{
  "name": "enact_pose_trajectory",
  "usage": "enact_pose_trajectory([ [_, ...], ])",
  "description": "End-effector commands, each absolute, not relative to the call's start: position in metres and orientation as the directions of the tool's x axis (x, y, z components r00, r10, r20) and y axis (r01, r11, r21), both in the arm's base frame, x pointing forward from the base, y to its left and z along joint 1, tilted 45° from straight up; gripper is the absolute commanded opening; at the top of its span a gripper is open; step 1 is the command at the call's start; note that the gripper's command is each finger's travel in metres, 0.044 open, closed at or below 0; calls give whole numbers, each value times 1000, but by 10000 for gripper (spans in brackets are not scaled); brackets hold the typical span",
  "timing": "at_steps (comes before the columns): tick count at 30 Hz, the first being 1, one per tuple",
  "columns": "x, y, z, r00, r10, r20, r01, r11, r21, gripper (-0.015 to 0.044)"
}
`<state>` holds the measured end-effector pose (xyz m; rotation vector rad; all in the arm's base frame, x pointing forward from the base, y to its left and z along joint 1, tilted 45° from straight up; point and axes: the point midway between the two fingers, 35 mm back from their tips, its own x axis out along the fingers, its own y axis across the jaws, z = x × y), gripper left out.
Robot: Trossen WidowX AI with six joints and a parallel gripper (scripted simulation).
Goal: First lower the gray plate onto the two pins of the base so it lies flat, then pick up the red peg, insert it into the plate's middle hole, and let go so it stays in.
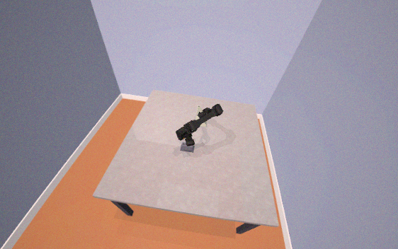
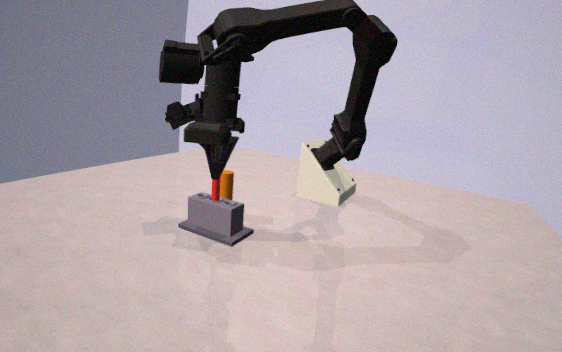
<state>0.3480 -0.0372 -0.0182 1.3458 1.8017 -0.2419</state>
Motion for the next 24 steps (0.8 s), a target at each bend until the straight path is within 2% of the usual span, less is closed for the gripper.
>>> enact_pose_trajectory([
  [1,348,-35,-18,-57,695,-717,860,400,318,0],
  [18,348,-36,-19,-59,692,-719,858,403,319,0],
  [24,348,-36,-19,-59,692,-719,858,403,319,150],
])
